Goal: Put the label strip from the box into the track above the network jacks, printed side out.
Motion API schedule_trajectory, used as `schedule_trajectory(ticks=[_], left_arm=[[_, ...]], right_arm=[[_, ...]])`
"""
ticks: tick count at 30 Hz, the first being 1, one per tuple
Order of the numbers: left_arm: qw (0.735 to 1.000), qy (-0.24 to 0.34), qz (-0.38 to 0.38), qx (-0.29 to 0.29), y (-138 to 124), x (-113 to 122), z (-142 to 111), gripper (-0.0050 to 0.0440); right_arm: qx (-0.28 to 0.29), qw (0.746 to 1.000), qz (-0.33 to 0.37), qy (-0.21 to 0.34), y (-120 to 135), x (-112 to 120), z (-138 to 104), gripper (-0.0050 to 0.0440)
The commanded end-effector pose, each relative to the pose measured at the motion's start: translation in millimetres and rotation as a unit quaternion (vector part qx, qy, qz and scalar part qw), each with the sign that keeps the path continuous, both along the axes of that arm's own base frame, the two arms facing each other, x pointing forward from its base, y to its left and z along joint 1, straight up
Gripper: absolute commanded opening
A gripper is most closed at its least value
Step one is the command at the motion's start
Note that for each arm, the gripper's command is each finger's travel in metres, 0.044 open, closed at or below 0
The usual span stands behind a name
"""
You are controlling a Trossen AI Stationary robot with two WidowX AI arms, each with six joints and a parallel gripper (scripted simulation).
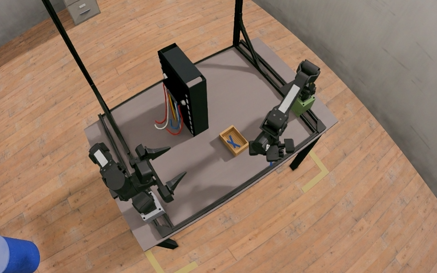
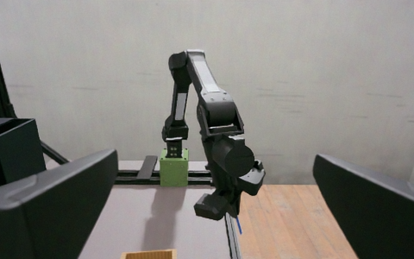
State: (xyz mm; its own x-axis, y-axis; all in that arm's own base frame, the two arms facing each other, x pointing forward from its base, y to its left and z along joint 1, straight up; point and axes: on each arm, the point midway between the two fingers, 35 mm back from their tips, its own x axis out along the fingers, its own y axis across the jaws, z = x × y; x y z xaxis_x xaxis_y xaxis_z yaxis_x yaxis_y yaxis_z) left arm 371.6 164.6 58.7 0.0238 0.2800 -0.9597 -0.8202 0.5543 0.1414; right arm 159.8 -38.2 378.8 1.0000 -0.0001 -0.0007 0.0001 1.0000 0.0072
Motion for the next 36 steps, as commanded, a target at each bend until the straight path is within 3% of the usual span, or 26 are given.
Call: schedule_trajectory(ticks=[1,36], left_arm=[[0.999,-0.028,0.019,0.016,1.0,6.0,20.0,-0.005],[0.976,-0.078,0.191,0.069,0.2,5.2,28.2,-0.005]], right_arm=[[-0.006,1.0,0.0,-0.001,1.2,-0.5,3.6,0.044],[-0.006,1.0,0.0,-0.001,1.2,-0.5,3.6,0.044]])
